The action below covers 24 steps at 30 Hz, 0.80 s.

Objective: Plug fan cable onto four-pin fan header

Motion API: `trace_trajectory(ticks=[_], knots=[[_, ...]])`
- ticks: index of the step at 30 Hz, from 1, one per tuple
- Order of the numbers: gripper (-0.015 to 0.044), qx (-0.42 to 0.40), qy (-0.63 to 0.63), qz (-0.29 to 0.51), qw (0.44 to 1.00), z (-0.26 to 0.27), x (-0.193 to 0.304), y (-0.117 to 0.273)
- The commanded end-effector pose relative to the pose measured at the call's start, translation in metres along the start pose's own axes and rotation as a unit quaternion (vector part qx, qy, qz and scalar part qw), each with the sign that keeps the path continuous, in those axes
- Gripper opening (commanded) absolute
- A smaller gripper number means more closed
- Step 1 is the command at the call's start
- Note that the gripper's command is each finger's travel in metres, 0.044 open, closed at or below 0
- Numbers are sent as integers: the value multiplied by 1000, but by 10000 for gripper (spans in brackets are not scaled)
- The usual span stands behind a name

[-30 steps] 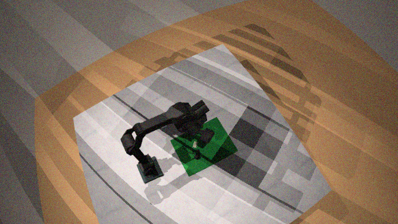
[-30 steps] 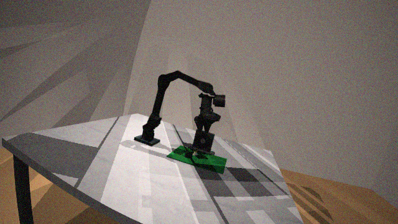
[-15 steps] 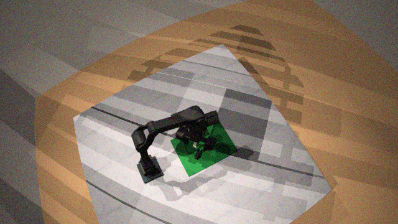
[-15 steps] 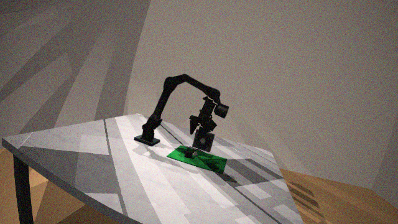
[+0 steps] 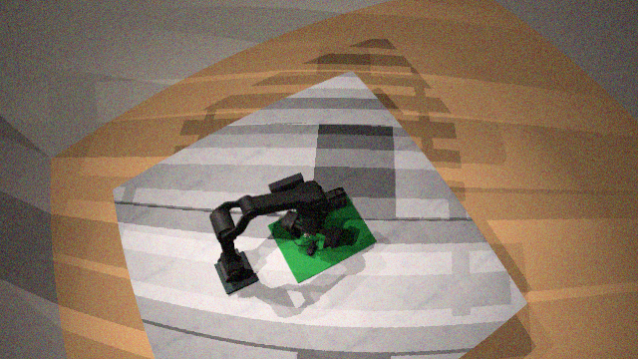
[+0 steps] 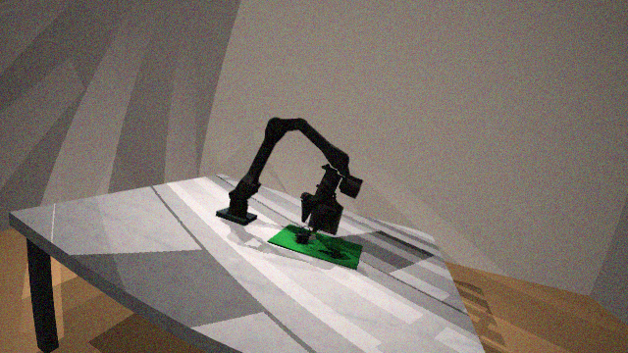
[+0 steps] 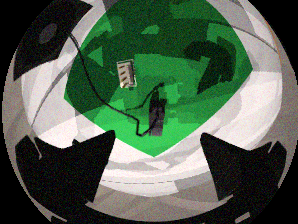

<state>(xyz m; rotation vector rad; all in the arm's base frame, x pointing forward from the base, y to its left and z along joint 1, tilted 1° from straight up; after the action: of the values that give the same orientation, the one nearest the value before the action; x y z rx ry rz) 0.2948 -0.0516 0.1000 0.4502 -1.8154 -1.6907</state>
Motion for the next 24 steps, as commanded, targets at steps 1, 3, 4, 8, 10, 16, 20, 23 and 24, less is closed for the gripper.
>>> trace_trajectory(ticks=[1, 3, 4, 8, 10, 16, 20, 23, 24], knots=[[440, -4, 3, 2, 1000, 2, -1, -9], [440, -4, 3, 2, 1000, 2, -2, -12], [440, -4, 3, 2, 1000, 2, -2, -14], [440, -4, 3, 2, 1000, 1, -4, -20], [440, -4, 3, 2, 1000, 1, -5, -23], [440, -4, 4, 2, 1000, 2, -7, -33], [440, -4, 4, 2, 1000, 2, -8, -39], [440, -4, 4, 2, 1000, 2, -9, -41], [440, -4, 4, 2, 1000, 2, -9, -41]])
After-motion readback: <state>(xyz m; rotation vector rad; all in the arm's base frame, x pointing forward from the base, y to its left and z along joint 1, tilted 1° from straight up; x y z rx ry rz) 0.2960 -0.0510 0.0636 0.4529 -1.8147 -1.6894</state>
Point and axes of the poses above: the point midway between the two fingers, 35 mm back from their tips, its own y axis back along the fingers, its own z axis across the jaws, x = y × z, the point moved 1 cm from there along y, back along the fingers, and after that the axes turned 5 degrees about y, right-handed, at the moved point
